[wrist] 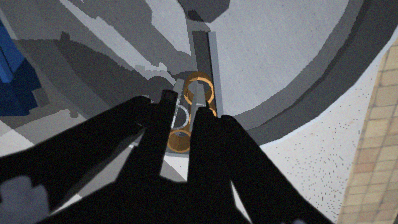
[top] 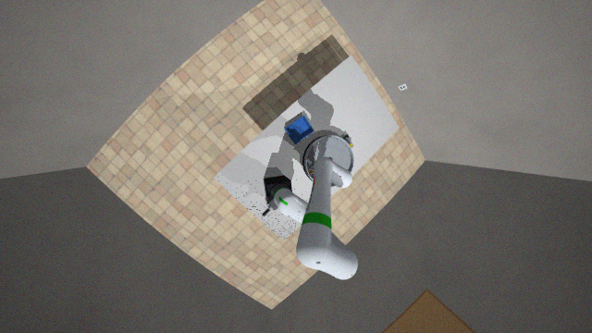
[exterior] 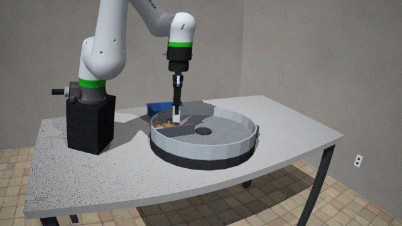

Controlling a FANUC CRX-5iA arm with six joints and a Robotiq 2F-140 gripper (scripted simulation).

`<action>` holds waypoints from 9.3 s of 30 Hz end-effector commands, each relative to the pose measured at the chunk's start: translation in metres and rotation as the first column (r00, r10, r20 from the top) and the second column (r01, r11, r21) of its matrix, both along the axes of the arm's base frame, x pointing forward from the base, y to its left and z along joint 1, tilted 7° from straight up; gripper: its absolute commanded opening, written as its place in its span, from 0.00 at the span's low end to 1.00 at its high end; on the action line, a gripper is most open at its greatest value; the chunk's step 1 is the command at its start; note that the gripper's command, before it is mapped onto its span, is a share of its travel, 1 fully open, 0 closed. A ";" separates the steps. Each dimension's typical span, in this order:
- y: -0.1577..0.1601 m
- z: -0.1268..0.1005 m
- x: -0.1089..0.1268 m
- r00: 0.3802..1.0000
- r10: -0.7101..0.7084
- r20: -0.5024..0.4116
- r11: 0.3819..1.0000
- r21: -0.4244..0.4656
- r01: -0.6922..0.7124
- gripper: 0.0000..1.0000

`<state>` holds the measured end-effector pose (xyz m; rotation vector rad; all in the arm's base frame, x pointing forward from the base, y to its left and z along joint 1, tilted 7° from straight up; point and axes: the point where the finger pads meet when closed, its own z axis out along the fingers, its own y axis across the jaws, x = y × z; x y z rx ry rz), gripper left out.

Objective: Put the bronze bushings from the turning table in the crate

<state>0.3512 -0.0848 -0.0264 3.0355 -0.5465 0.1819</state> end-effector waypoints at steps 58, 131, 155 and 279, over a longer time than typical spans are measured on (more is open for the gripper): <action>0.000 -0.005 0.001 1.000 0.000 0.000 1.000 0.000 0.000 0.10; -0.001 -0.017 0.002 1.000 0.000 0.000 1.000 0.000 0.000 0.00; -0.001 -0.014 0.002 1.000 0.000 0.000 1.000 0.000 0.000 0.00; 0.339 0.040 0.076 1.000 0.000 0.000 1.000 0.000 0.000 0.00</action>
